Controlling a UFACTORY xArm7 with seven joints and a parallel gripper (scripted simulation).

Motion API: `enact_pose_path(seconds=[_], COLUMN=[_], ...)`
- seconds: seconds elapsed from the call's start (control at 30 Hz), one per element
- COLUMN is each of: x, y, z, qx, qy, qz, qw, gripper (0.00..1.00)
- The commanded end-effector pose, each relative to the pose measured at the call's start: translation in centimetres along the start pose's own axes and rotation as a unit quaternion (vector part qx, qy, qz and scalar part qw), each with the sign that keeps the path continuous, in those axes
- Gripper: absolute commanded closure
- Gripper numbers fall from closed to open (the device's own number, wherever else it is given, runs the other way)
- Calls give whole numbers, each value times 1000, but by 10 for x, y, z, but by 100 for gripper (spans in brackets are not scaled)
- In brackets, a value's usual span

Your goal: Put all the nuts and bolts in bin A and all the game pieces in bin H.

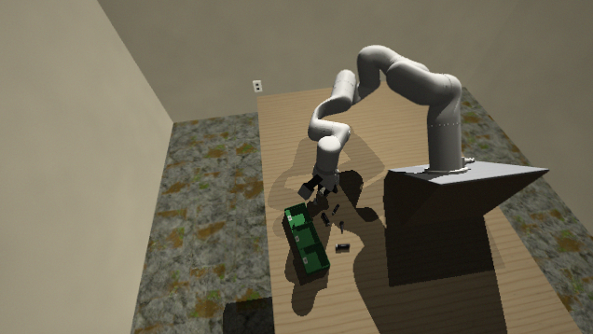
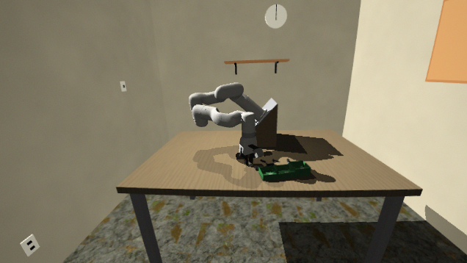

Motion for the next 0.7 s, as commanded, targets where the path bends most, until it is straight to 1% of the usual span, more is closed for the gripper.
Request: enact_pose_path(seconds=[0.0,0.3,0.67], x=[2,2,38], y=[-1,-1,-1], z=[0,0,0], qx=[0,0,0], qy=[1,1,1], qz=[2,2,2], qw=[1000,1000,1000], gripper=[100,100,100])
Point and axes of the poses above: the point where the finger pads meet when closed, its own x axis back along the fingers, its own z axis across the jaws, y = z × x, the point moved 7 cm from there along x, back along the fingers, and after that the axes turned 4 degrees about x, right-handed, at the moved point
